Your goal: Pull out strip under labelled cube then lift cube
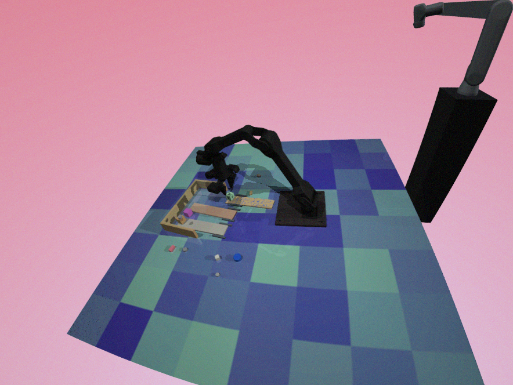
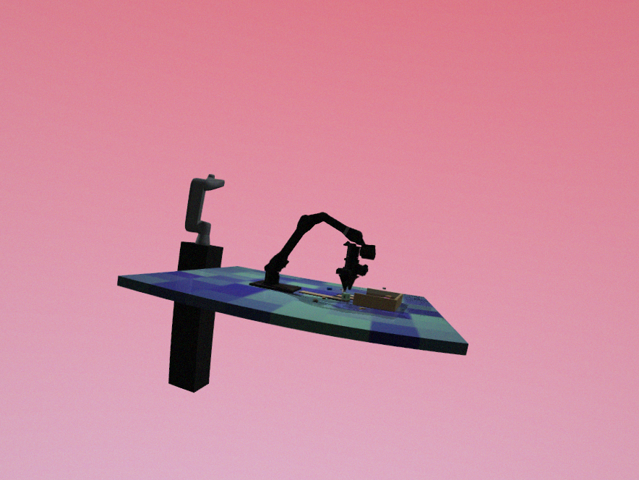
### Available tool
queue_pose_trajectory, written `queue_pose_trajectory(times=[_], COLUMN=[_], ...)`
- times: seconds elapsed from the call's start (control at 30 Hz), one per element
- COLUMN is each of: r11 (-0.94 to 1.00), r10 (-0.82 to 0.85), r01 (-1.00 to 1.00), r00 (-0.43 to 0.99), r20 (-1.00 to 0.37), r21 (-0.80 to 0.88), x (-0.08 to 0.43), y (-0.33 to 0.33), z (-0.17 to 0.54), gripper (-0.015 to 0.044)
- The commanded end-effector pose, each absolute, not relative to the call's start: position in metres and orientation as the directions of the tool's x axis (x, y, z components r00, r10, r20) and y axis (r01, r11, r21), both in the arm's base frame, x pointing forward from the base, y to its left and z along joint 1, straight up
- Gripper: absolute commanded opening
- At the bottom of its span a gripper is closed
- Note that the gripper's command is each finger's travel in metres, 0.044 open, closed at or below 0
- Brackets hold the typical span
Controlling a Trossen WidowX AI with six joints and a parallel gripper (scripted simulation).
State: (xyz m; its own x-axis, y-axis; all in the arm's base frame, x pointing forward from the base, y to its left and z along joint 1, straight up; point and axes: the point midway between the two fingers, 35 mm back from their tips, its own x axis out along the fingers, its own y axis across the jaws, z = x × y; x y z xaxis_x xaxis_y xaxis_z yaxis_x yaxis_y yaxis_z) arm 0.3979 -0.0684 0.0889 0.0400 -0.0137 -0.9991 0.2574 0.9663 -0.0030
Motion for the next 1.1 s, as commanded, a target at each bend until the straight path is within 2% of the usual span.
queue_pose_trajectory(times=[0.0, 0.77, 0.9, 1.07], r11=[0.965, 0.965, 0.966, 0.966], r10=[-0.01, -0.01, -0.013, -0.013], r01=[0.261, 0.261, 0.257, 0.257], r00=[0.038, 0.038, 0.036, 0.036], r20=[-0.999, -0.999, -0.999, -0.999], r21=[0.0, 0.0, -0.003, -0.003], x=[0.398, 0.399, 0.398, 0.398], y=[-0.068, -0.068, -0.068, -0.068], z=[0.082, 0.048, 0.05, 0.05], gripper=[0.025, 0.025, 0.0145, 0.0112])
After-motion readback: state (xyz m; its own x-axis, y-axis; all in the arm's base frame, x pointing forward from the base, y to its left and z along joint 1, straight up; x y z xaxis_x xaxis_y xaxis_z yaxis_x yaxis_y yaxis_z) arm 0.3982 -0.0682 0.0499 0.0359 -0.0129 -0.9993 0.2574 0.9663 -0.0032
